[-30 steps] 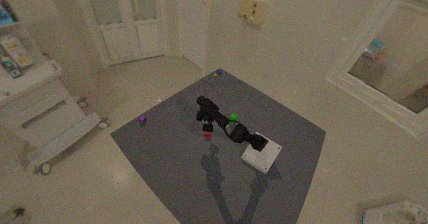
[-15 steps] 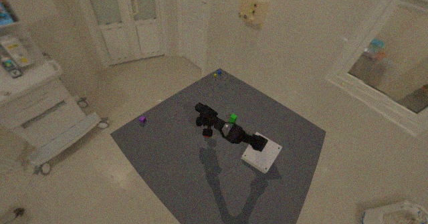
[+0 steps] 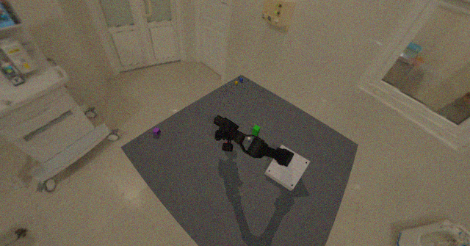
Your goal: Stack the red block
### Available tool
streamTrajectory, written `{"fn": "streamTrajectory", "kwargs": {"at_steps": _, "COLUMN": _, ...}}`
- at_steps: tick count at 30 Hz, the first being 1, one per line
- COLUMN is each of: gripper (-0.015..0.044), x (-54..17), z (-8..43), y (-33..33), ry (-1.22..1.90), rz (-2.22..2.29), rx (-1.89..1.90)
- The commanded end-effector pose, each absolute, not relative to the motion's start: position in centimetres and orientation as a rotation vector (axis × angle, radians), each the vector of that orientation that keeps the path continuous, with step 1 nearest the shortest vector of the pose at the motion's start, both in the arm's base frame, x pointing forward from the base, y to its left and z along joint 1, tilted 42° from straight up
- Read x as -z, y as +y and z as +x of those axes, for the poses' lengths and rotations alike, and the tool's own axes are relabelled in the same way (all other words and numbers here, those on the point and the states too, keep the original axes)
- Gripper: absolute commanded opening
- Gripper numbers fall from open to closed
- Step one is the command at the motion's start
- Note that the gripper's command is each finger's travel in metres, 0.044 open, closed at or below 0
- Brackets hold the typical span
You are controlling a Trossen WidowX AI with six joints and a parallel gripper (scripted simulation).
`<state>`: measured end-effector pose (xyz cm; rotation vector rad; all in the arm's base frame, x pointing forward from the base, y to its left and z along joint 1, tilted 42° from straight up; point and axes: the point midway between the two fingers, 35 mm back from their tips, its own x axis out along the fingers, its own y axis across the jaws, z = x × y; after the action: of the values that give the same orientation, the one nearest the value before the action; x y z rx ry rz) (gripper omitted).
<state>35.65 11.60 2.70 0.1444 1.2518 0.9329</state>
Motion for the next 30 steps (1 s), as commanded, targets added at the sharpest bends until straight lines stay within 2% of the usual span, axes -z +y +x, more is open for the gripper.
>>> {"fn": "streamTrajectory", "kwargs": {"at_steps": 1, "gripper": 0.0440, "x": -2.2, "z": 35.6, "y": 11.9, "ry": 1.255, "rz": 0.148, "rx": -0.928}}
{"fn": "streamTrajectory", "kwargs": {"at_steps": 30, "gripper": 0.0440, "x": -0.1, "z": 35.6, "y": 13.9, "ry": 1.255, "rz": 0.150, "rx": -0.929}}
